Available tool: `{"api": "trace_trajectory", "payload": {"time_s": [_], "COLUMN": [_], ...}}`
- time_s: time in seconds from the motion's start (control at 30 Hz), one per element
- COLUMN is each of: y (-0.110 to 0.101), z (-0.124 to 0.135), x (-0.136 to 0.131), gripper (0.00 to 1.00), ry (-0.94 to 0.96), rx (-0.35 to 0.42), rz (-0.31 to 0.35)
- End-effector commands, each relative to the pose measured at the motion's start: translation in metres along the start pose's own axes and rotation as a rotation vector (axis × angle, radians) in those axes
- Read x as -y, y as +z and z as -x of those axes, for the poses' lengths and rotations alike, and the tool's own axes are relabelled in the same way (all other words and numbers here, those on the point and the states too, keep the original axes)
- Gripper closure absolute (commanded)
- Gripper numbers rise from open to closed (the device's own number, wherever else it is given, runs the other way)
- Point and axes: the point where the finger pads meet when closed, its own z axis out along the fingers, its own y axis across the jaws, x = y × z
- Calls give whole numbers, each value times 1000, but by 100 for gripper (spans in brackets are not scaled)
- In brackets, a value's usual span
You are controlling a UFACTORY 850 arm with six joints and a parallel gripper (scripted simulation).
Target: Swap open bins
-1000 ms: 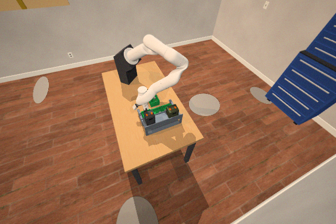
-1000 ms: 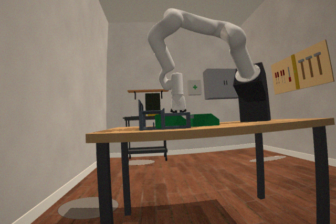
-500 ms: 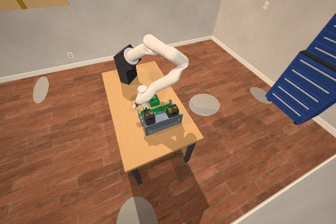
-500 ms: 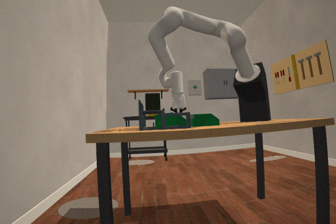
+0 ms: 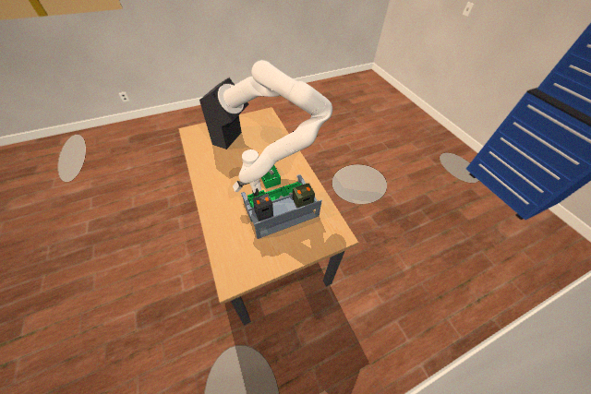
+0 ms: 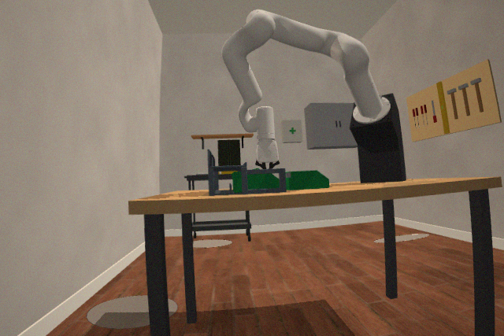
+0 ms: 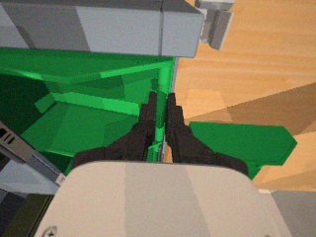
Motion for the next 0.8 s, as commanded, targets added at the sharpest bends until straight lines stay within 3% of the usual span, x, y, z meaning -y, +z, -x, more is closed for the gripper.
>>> {"api": "trace_trajectory", "payload": {"time_s": [0.0, 0.77], "y": [0, 0], "z": [0, 0], "x": [0, -7], "gripper": [100, 100], "ry": [0, 0], "rx": [0, 0], "rz": [-1, -1]}}
